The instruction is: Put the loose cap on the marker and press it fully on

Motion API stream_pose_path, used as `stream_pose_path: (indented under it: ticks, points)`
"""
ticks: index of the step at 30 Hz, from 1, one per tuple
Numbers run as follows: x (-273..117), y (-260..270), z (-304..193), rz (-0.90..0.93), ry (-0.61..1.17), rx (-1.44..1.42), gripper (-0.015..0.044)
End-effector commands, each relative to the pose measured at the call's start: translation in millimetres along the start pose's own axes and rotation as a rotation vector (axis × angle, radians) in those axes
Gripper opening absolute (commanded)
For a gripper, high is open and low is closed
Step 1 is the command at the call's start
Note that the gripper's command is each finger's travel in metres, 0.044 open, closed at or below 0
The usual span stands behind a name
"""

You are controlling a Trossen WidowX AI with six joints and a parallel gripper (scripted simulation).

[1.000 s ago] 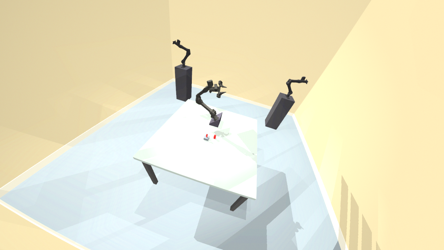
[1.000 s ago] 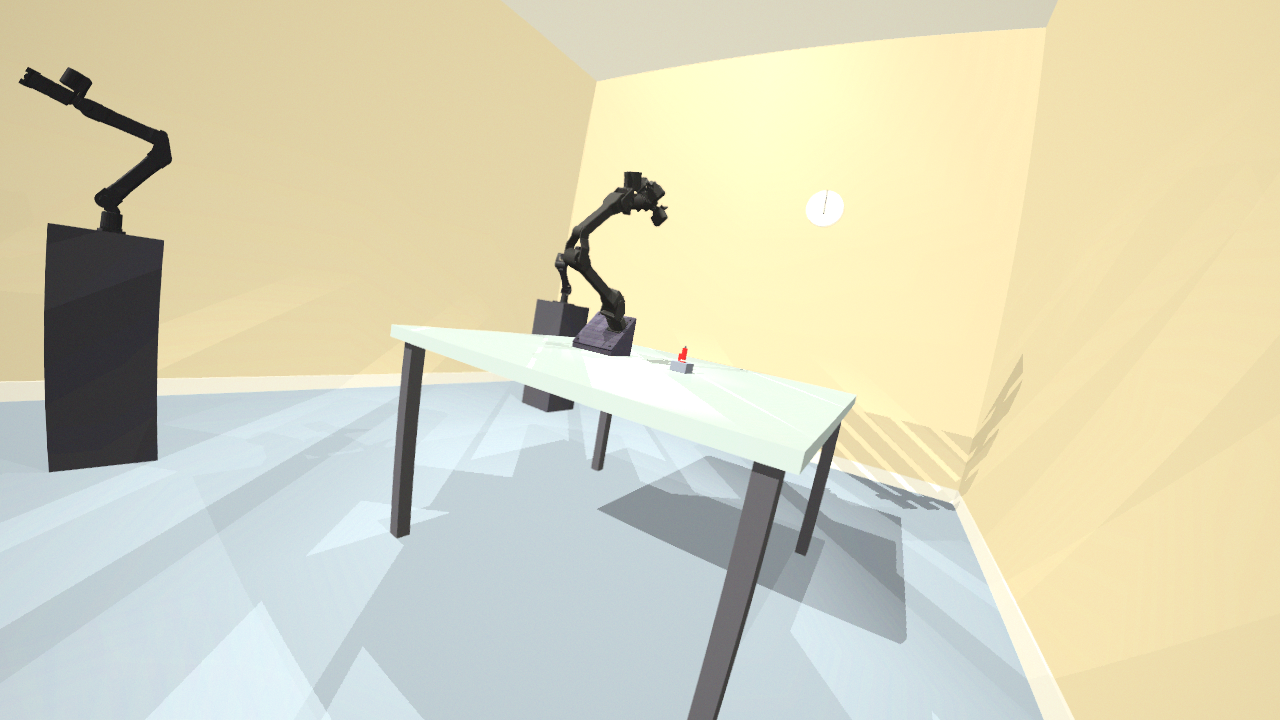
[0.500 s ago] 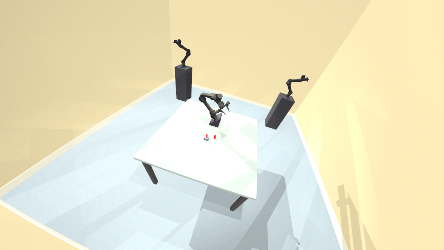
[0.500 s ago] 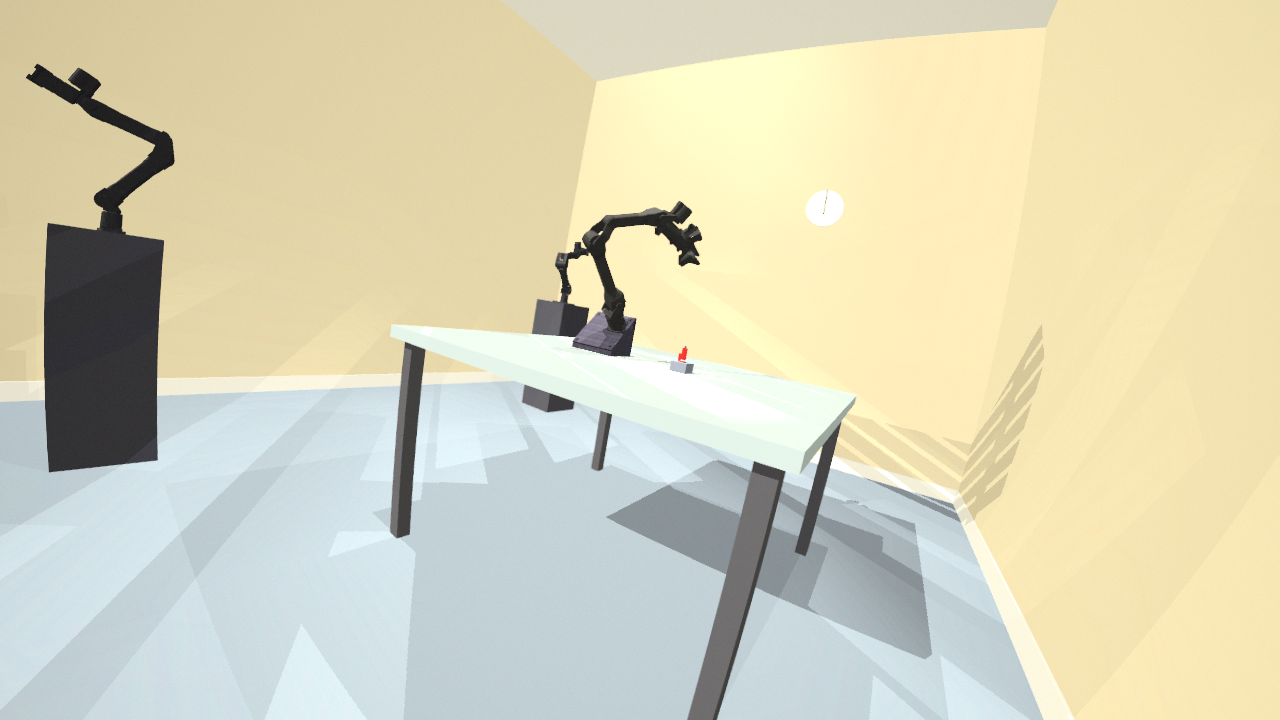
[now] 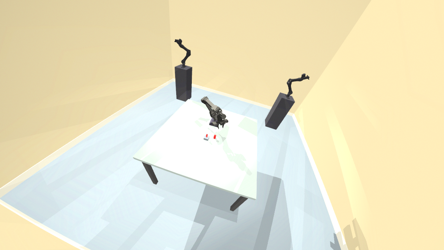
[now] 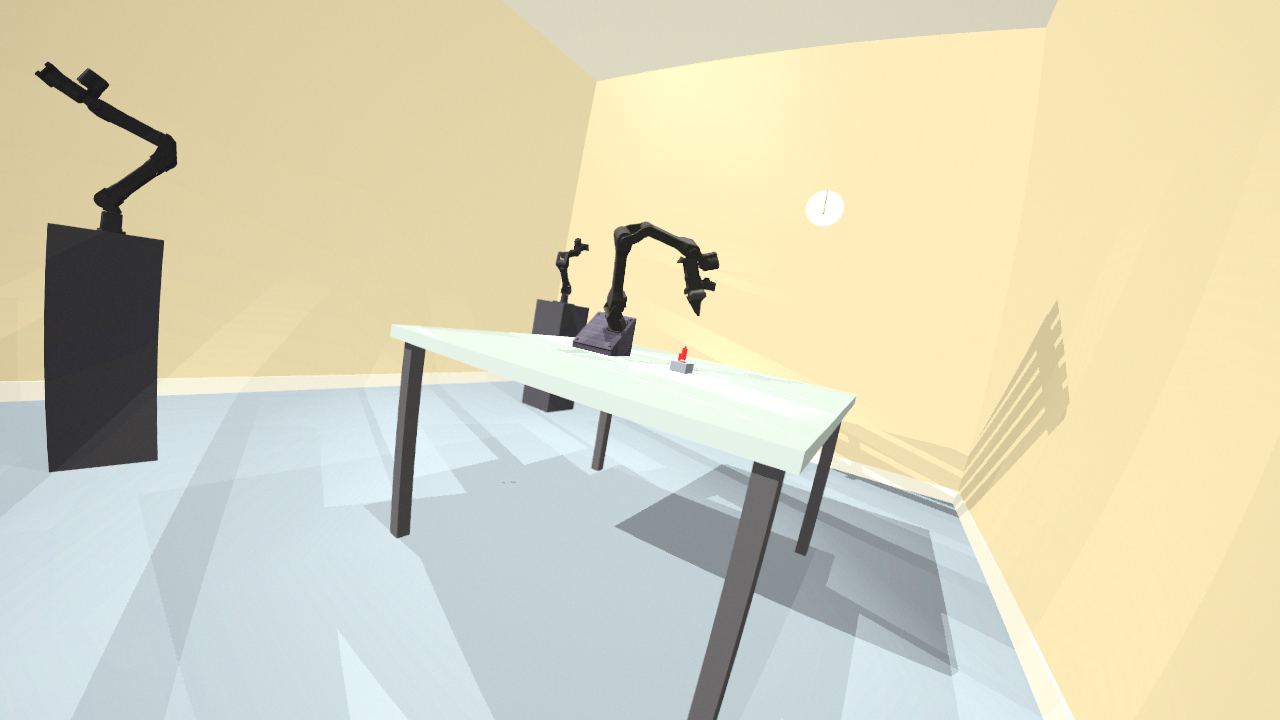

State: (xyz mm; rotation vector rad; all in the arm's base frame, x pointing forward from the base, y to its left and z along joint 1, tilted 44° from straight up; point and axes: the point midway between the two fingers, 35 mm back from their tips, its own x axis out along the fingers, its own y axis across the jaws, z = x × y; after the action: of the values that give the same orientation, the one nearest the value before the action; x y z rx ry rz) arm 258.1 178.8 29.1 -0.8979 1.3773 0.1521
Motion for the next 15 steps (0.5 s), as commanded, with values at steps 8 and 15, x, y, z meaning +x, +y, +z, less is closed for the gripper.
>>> stream_pose_path:
  ticks: [8,15]
  points:
    - [66,-41,-49,-0.114,0.364,-0.290,0.0243]
    - [98,-49,-60,-0.115,0.365,-0.290,0.0243]
